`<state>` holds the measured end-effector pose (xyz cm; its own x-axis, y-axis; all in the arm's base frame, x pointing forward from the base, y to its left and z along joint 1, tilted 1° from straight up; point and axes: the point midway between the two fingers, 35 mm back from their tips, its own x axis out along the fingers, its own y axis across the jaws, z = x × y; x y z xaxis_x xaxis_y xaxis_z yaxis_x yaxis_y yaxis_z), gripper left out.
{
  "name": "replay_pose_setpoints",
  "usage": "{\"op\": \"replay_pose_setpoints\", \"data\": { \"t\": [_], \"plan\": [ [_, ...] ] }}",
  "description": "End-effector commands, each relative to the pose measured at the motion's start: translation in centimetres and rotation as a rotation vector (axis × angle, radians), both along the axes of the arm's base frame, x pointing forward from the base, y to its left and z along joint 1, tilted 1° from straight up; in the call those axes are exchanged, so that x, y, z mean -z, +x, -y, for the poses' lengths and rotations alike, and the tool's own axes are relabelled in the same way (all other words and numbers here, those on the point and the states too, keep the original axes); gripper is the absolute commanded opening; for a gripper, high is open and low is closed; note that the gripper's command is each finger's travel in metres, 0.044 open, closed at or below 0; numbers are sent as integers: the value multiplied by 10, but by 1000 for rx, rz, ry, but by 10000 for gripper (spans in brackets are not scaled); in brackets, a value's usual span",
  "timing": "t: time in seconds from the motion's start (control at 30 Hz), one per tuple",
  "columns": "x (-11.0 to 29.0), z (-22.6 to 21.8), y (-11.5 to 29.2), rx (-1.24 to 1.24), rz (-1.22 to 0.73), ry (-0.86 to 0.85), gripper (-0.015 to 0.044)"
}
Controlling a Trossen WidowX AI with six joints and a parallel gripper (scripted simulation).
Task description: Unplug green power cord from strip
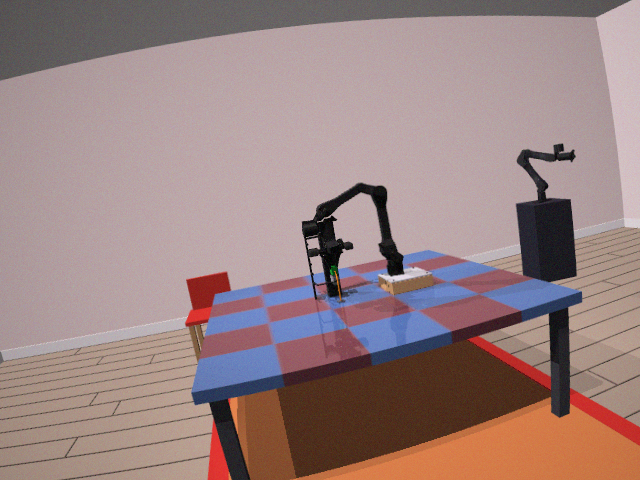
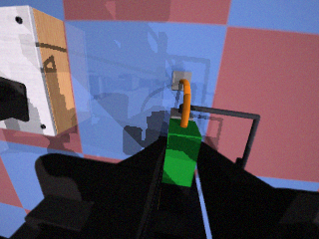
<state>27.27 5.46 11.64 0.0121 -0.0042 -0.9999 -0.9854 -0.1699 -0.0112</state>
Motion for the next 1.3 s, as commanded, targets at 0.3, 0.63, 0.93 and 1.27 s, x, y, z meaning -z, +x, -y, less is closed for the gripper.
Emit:
{"op": "replay_pose_setpoints", "data": {
  "t": [0.3,0.63,0.93,1.27],
  "plan": [
    [0,-17,0,0,4,3,0],
    [-1,-33,-3,-1,3,4,0],
    [-1,-47,-6,-2,1,5,0],
    [-3,-63,-12,-3,-1,6,0]
  ]
}}
